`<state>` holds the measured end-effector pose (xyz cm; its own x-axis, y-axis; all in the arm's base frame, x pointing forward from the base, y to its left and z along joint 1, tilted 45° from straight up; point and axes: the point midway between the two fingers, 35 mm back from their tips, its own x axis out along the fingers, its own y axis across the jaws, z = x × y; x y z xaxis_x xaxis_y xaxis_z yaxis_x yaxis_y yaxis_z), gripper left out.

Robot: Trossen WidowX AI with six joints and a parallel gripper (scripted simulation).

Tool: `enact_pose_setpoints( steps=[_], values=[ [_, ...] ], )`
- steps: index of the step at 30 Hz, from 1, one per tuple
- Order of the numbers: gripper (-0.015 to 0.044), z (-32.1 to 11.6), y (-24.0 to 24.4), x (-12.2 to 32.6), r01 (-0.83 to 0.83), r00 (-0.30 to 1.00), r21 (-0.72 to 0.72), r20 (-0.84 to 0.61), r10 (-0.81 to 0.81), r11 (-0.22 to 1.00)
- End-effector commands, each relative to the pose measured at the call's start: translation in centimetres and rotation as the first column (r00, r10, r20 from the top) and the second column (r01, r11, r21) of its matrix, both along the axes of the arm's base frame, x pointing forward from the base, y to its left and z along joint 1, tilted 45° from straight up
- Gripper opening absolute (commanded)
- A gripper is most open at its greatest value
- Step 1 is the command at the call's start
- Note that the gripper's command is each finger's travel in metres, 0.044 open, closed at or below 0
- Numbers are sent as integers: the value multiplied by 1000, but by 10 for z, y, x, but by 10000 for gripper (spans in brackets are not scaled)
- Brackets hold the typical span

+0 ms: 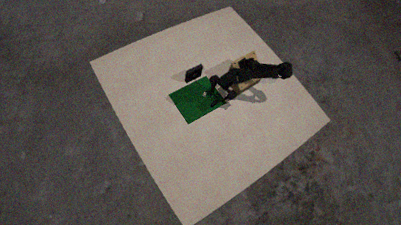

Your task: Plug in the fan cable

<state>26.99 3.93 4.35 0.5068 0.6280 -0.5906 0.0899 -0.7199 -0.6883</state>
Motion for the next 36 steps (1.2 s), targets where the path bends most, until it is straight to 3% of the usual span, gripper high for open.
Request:
enact_pose_setpoints(
  steps=[1, 6, 36],
  values=[
    [440, -20, 13, -1, -4, 1000, 8, -22, 5, 1000],
    [440, -43, 40, -1, -2, 1000, 15, -19, 3, 1000],
    [440, -71, 69, 3, -2, 1000, 17, -20, 3, 1000]
  ],
)
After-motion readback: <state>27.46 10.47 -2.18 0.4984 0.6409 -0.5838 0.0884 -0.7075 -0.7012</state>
